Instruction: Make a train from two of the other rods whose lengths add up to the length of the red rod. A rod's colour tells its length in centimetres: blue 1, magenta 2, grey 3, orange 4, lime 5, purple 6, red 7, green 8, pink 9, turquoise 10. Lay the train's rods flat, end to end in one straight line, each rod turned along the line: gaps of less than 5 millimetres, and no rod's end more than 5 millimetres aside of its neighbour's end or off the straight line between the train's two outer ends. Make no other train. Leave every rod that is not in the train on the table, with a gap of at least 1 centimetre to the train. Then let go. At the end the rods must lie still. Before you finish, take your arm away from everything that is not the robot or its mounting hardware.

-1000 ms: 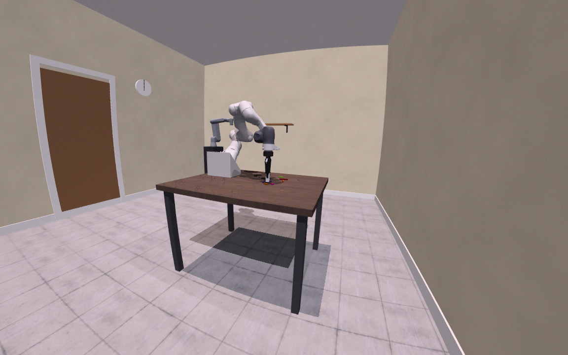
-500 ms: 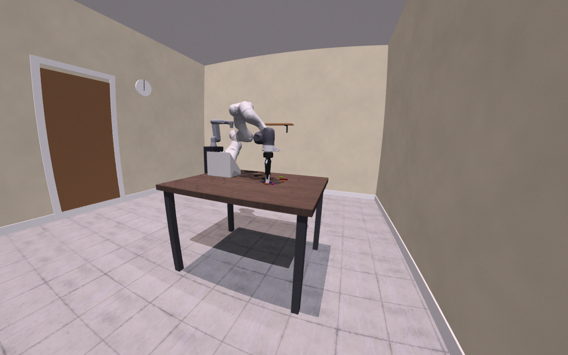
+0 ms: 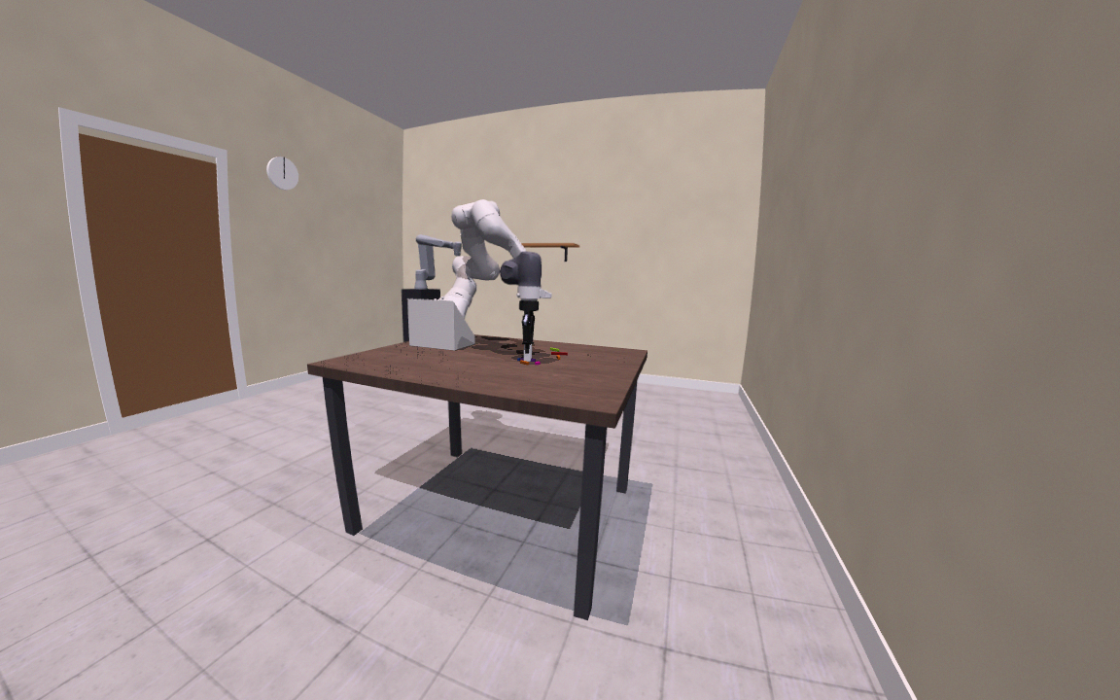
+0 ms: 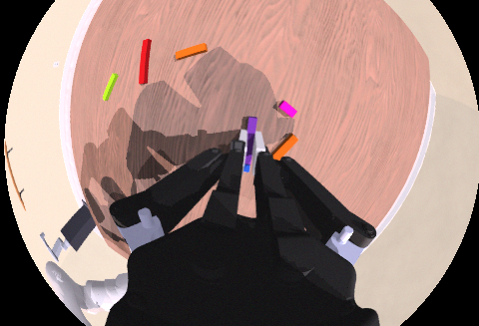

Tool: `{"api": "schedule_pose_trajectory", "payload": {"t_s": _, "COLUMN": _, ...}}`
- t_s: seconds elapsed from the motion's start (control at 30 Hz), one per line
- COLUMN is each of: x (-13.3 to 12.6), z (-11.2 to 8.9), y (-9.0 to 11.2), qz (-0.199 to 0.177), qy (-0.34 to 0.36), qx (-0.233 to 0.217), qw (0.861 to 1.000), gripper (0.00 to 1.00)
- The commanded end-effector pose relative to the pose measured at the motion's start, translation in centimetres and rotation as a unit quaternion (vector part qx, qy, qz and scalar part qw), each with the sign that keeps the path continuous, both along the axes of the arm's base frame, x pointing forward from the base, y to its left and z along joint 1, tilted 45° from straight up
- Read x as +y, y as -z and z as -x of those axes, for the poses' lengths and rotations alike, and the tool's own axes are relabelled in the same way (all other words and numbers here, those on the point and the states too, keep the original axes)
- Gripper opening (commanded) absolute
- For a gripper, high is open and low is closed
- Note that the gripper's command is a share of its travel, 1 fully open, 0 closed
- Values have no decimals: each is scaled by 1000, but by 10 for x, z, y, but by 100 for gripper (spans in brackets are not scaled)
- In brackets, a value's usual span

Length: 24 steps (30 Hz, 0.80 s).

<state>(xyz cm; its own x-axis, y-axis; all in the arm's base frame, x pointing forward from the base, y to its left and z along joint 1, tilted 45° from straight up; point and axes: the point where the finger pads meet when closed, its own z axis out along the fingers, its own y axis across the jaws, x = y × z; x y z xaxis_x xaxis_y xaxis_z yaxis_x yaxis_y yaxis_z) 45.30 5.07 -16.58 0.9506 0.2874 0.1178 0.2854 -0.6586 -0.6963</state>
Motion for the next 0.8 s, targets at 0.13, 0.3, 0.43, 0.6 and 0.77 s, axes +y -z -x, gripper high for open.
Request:
{"api": "schedule_pose_trajectory", "payload": {"t_s": 0.13, "x": 0, "z": -1, "y": 1, "qz": 0, "qy": 4, "qx": 1, "qw": 1000, "gripper": 3}}
{"api": "schedule_pose_trajectory", "payload": {"t_s": 0.3, "x": 0, "z": -1, "y": 1, "qz": 0, "qy": 4, "qx": 1, "qw": 1000, "gripper": 3}}
{"api": "schedule_pose_trajectory", "payload": {"t_s": 0.43, "x": 0, "z": -1, "y": 1, "qz": 0, "qy": 4, "qx": 1, "qw": 1000, "gripper": 3}}
{"api": "schedule_pose_trajectory", "payload": {"t_s": 0.6, "x": 0, "z": -1, "y": 1, "qz": 0, "qy": 4, "qx": 1, "qw": 1000, "gripper": 3}}
{"api": "schedule_pose_trajectory", "payload": {"t_s": 0.77, "x": 0, "z": -1, "y": 1, "qz": 0, "qy": 4, "qx": 1, "qw": 1000, "gripper": 5}}
